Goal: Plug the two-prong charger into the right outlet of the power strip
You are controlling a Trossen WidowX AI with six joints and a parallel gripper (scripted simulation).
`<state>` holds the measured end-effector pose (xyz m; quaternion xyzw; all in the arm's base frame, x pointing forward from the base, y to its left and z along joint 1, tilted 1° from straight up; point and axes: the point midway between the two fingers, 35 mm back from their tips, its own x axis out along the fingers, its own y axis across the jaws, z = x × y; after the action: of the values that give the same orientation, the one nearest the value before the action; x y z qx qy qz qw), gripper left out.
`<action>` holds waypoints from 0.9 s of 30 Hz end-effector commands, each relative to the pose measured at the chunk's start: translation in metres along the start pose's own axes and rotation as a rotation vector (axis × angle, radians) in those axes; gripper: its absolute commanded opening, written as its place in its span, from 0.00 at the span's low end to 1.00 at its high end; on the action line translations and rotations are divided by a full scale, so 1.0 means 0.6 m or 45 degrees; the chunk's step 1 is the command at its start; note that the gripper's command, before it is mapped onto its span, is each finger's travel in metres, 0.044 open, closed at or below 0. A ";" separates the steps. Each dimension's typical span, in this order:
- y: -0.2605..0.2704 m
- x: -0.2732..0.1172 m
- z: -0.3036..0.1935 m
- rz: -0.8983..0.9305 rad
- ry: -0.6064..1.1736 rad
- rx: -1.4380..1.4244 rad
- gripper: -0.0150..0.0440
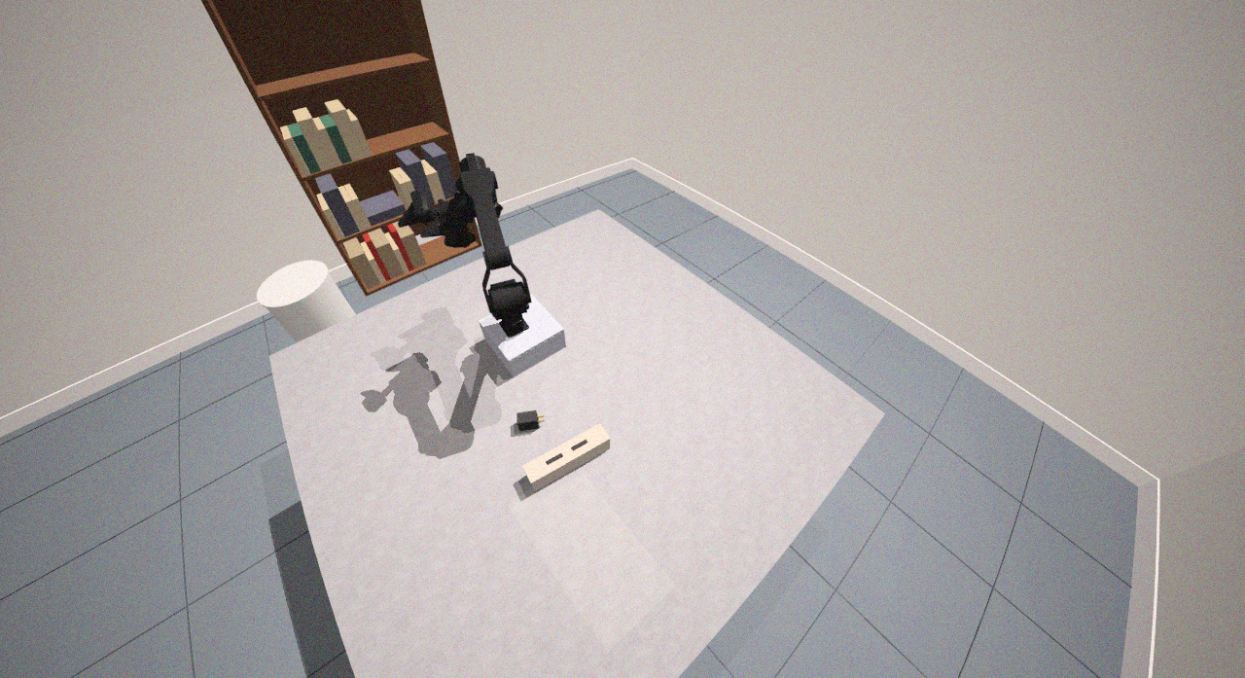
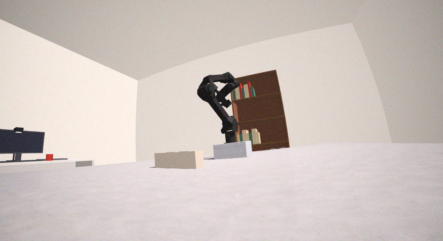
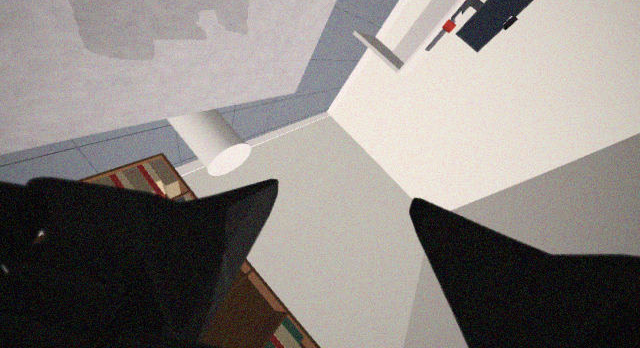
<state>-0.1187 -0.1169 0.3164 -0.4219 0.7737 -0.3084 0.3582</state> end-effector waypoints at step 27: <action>0.121 -0.051 -0.073 0.440 0.187 -0.368 1.00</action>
<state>-0.1690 -0.0575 0.2962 -0.3186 0.8865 -0.1746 0.2867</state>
